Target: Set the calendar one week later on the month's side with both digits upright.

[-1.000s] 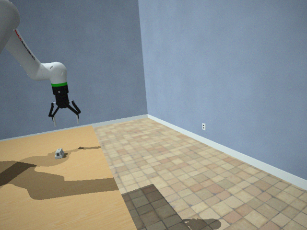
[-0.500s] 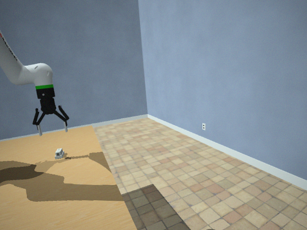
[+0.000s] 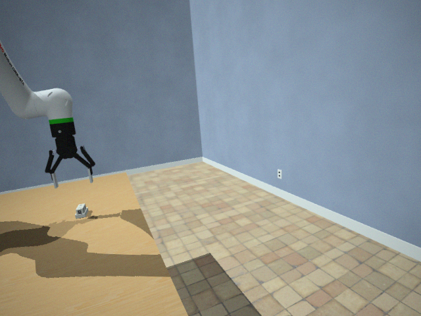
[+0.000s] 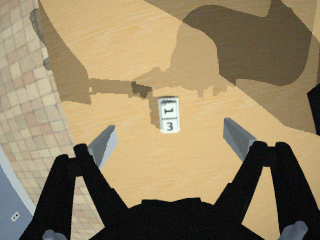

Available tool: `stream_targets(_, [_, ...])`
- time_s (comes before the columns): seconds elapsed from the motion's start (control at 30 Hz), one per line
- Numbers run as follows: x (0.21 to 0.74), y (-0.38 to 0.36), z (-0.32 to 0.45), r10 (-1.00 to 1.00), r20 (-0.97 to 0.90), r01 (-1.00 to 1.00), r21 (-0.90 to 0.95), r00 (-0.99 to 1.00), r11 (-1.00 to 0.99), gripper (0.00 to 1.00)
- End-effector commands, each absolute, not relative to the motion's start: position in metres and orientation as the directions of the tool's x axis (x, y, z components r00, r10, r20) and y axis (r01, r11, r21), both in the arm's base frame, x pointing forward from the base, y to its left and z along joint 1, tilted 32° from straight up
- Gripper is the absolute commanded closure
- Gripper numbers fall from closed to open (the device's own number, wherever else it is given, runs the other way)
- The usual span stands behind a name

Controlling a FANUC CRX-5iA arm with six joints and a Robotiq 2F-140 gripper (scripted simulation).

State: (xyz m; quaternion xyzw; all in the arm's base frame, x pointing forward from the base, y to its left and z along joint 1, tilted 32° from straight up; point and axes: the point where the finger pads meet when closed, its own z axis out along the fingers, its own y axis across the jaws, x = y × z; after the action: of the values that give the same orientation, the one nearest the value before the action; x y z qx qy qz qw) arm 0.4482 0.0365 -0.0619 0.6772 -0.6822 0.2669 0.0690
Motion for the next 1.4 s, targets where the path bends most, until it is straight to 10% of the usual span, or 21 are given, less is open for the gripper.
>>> stream_targets(0.0, [0.4538,0.0282,-0.0778,-0.887,0.455,-0.96,-0.272,-0.073,-0.06,0.0])
stream_targets(0.1, [0.4549,0.0252,-0.084,-0.888,0.455,-0.961,-0.27,-0.072,-0.06,0.0])
stream_targets(0.13, [0.4549,0.0252,-0.084,-0.888,0.455,-0.961,-0.27,-0.072,-0.06,0.72])
stream_targets(1.37, [0.4549,0.0252,-0.084,-0.888,0.455,-0.961,-0.27,-0.072,-0.06,0.72])
